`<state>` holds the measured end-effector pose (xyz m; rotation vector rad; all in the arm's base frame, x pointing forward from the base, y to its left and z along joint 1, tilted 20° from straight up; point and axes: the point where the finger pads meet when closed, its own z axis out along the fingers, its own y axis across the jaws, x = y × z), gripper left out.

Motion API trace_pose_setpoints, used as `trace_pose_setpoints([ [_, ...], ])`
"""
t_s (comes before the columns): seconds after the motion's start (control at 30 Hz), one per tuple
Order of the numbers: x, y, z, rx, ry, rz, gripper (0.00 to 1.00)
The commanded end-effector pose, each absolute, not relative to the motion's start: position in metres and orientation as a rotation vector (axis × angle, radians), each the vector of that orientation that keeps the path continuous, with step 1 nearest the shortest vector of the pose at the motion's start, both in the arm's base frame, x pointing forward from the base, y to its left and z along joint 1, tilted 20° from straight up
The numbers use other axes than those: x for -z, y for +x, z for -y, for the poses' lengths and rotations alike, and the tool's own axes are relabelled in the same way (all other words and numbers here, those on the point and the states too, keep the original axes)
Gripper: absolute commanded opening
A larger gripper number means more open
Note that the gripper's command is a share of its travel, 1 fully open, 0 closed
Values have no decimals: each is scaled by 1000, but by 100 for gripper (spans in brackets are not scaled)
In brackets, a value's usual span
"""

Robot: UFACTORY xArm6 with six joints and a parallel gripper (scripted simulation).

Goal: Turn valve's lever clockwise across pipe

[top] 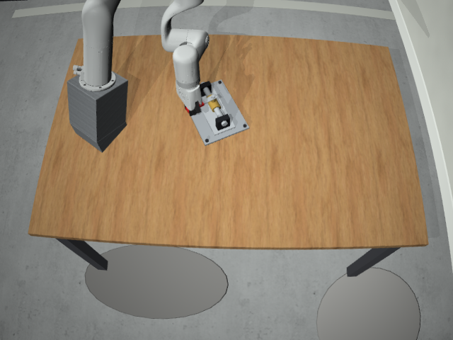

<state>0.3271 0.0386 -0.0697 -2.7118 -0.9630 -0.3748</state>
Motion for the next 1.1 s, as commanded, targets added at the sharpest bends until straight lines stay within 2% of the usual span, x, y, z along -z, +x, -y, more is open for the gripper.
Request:
trace_pose_setpoints([
  [0.0, 69, 327, -40, 374, -2721, 929, 0],
  [0.63, 68, 324, -44, 364, -2739, 856, 0],
  [0.67, 68, 324, -44, 364, -2739, 856, 68],
  [1.07, 68, 324, -44, 364, -2739, 856, 68],
])
